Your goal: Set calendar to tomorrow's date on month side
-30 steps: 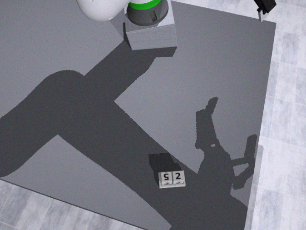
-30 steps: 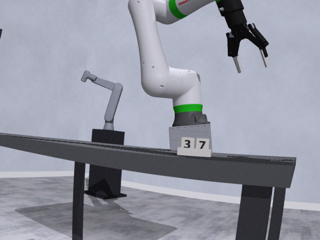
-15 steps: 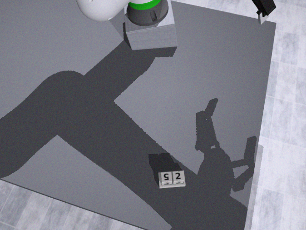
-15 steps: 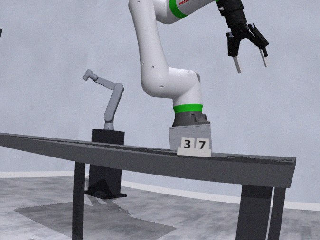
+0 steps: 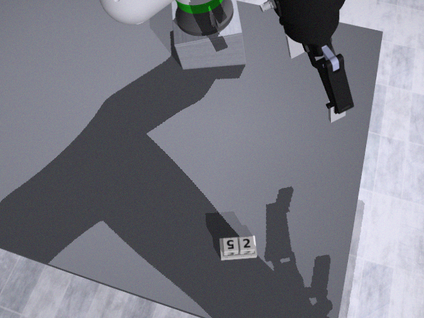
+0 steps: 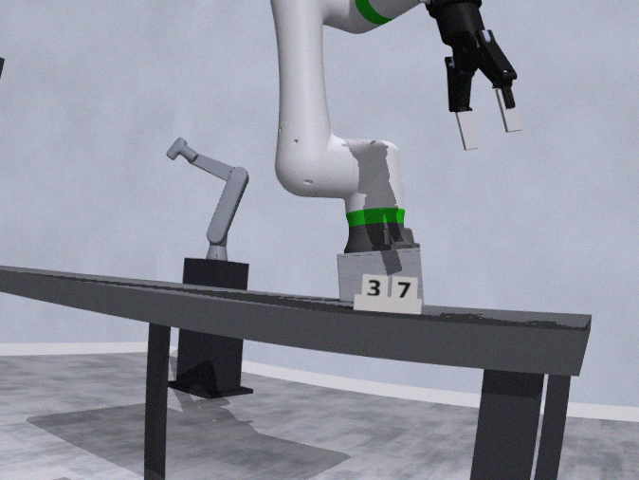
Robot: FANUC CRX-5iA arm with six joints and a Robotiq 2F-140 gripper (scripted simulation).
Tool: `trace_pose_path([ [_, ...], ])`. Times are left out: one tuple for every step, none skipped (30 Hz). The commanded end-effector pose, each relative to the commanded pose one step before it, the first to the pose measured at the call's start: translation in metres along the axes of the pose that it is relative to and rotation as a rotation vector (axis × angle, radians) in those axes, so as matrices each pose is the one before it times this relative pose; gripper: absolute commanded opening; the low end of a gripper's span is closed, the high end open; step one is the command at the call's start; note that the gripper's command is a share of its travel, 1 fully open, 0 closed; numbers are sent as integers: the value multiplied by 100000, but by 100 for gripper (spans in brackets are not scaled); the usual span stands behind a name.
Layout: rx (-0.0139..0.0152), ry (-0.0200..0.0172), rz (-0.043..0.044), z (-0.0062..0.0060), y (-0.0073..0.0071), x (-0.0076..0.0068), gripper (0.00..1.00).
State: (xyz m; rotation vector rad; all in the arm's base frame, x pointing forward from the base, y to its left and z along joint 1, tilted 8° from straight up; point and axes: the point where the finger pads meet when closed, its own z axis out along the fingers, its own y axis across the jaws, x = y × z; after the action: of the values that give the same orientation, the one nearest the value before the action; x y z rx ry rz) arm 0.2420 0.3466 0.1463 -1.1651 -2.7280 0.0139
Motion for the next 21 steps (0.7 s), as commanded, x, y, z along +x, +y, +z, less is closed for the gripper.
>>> trace_pose_path([
  [-2926, -7448, 8745, 932, 4958, -5087, 100],
  [0, 0, 0, 178, 646, -536, 100],
  [0, 0, 0, 80, 287, -243, 100],
  [0, 0, 0, 0, 0, 0, 100],
  [-1710, -5245, 5674, 560, 1768, -2474, 100],
  [0, 0, 0, 276, 795, -694, 100],
  [0, 0, 0, 210, 586, -514, 100],
  [0, 0, 0, 0, 0, 0, 100],
  [0, 0, 0, 0, 0, 0, 100],
  [-1374, -4781, 4866, 985, 2327, -3026, 100],
  [0, 0, 0, 202, 454, -405, 100],
  [0, 0, 0, 0, 0, 0, 100],
  [0, 0, 0, 0, 0, 0, 100],
  [0, 0, 0, 0, 0, 0, 100],
  [0, 0, 0, 0, 0, 0, 100],
  [-1036, -4071, 3913, 1222, 2311, -2949, 100],
  [0, 0, 0, 0, 0, 0, 100],
  [-728, -3190, 2919, 1070, 1696, -2216, 100],
  [0, 0, 0, 52, 87, -87, 100],
  [0, 0, 0, 0, 0, 0, 100],
  [-467, -2234, 1967, 873, 1231, -1610, 100],
])
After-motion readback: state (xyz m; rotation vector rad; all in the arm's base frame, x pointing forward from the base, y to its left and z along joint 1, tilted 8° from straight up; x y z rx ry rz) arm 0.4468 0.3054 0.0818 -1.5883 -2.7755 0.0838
